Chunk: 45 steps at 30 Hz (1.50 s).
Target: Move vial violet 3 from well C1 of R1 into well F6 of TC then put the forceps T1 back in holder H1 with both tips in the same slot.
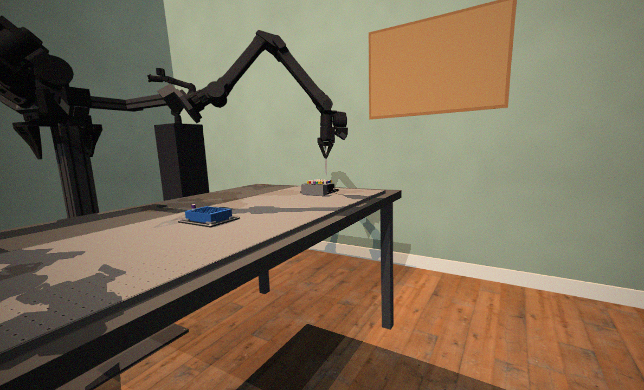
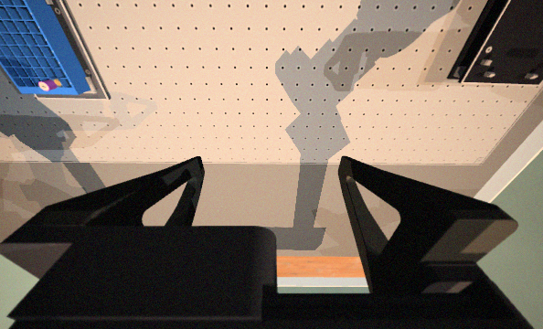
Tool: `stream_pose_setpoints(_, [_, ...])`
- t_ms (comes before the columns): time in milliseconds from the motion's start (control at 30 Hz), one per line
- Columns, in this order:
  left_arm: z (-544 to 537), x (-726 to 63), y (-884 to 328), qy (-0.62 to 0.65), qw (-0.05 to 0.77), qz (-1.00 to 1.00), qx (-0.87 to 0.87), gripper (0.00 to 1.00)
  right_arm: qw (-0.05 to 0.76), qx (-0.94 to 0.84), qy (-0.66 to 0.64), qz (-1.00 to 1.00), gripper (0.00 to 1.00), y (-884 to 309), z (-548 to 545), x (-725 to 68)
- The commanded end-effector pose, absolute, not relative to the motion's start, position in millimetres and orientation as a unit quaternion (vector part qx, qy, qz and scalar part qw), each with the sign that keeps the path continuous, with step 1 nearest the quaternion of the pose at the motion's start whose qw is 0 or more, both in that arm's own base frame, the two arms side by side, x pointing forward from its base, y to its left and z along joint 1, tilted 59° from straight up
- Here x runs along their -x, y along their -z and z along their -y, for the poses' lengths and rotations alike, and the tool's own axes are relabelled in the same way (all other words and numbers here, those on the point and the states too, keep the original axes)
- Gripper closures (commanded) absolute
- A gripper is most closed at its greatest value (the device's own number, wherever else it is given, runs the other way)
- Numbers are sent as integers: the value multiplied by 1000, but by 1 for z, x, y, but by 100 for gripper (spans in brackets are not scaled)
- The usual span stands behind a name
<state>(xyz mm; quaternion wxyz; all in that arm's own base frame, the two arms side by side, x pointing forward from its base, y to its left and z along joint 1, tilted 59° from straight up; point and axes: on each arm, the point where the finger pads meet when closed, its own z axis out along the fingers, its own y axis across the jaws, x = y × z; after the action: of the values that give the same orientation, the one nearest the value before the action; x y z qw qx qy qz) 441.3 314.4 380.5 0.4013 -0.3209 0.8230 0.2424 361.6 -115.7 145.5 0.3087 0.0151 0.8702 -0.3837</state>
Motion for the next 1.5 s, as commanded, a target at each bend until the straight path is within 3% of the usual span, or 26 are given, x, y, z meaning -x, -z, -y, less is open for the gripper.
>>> stream_pose_setpoints(0, [-327, -446, -379, -247, 400, -821, 323, 93, 328, -27, 382, -864, 0, -159, 114, -369])
stream_pose_setpoints(1467, [-336, -453, -381, -248, 406, -818, 323, 92, 328, -27, 382, -864, 0, -159, 114, -369])
